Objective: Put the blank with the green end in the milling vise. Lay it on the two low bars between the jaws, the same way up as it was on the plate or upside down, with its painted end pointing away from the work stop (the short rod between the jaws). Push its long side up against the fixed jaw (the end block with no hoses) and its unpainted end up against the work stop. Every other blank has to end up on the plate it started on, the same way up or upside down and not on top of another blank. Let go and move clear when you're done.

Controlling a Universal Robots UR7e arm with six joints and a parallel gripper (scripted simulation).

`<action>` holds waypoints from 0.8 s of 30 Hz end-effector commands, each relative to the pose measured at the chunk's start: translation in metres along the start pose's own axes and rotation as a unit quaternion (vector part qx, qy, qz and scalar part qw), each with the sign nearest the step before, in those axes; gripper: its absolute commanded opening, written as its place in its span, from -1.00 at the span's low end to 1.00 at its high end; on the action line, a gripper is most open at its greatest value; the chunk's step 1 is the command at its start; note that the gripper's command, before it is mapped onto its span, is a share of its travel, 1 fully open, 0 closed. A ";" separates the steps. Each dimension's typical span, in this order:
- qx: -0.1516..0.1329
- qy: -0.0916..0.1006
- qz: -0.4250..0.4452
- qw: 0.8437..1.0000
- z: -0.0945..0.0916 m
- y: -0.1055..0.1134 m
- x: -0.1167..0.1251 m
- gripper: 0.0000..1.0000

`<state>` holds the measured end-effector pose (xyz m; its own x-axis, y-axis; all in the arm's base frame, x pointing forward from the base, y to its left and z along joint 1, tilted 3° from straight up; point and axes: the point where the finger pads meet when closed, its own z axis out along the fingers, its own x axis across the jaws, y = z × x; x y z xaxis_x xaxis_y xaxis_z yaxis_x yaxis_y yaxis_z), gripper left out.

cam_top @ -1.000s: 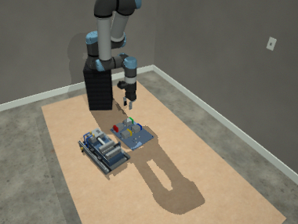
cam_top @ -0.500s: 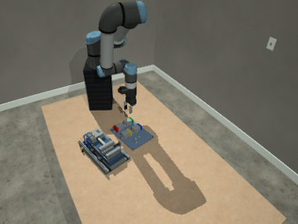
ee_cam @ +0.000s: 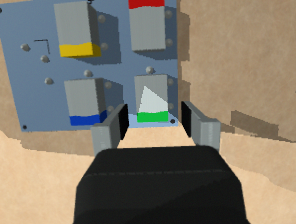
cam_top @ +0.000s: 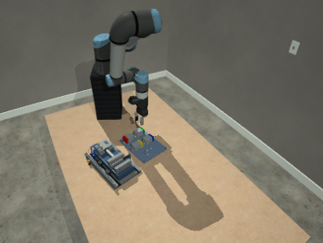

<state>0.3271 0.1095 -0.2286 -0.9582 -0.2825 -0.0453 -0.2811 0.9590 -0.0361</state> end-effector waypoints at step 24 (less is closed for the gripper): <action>0.000 -0.001 0.000 1.000 -0.004 -0.001 -0.001 1.00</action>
<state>0.3281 0.1091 -0.2253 -0.9581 -0.2826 -0.0471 -0.2811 0.9590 -0.0365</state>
